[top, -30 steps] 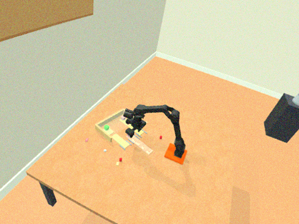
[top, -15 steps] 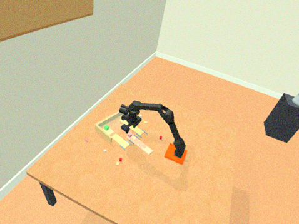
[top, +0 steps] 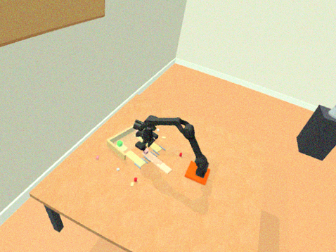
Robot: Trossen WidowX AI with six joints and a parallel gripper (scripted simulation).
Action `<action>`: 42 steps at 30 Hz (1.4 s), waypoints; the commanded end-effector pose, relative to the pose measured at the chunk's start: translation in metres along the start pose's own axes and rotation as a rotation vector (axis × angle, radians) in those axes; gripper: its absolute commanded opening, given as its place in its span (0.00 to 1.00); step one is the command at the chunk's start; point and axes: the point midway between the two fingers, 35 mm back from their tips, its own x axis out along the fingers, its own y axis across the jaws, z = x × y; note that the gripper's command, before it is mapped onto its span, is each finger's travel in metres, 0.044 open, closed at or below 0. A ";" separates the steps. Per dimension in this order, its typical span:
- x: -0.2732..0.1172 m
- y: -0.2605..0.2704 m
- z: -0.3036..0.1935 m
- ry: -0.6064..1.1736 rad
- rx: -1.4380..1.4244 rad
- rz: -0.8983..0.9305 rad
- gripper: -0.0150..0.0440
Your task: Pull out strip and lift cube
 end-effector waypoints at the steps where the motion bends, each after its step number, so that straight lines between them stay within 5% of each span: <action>1: 0.007 0.000 0.000 -0.001 -0.006 -0.003 0.68; 20: 0.034 0.000 -0.001 0.000 -0.006 -0.003 0.68; 24: 0.032 0.000 -0.002 0.002 0.000 -0.001 0.50; 31: 0.032 0.000 -0.002 0.002 0.000 -0.001 0.42; 35: 0.030 -0.001 -0.004 0.002 0.000 -0.001 0.25; 42: 0.010 -0.008 -0.027 0.003 -0.003 -0.002 0.25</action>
